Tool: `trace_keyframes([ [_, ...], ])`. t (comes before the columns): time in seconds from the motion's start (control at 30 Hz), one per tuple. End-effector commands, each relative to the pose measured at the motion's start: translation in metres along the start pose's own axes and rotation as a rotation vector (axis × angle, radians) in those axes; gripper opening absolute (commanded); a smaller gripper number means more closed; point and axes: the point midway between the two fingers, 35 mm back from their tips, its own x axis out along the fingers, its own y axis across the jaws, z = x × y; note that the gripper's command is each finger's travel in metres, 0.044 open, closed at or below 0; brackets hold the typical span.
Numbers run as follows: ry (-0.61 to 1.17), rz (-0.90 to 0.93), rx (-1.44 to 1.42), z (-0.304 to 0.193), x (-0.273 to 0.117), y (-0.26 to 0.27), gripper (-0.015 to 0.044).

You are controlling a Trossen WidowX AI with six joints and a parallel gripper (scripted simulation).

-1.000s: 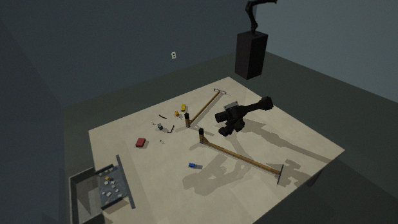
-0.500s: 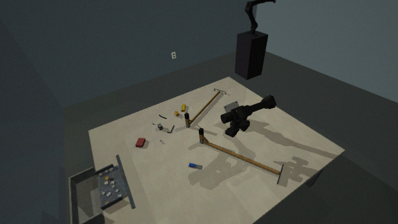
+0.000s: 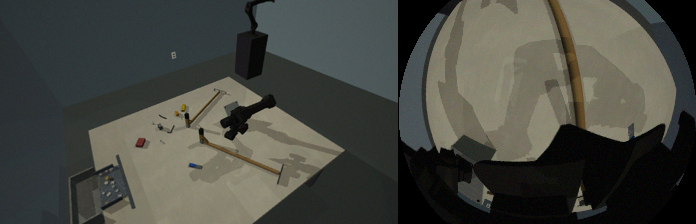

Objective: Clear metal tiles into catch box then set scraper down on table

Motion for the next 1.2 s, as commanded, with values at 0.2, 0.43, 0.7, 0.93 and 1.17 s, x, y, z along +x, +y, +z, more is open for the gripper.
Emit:
trace_keyframes([
  [0.2,0.013,0.008,-0.011,-0.004,0.021,-0.002,0.0],
  [0.43,0.017,0.009,-0.02,-0.004,0.036,-0.003,0.0],
  [0.7,0.019,0.008,-0.031,-0.004,0.052,-0.004,0.0],
  [0.93,0.019,0.006,-0.041,-0.003,0.066,-0.004,0.0],
  [1.17,0.016,0.003,-0.049,-0.001,0.08,-0.003,0.0],
])
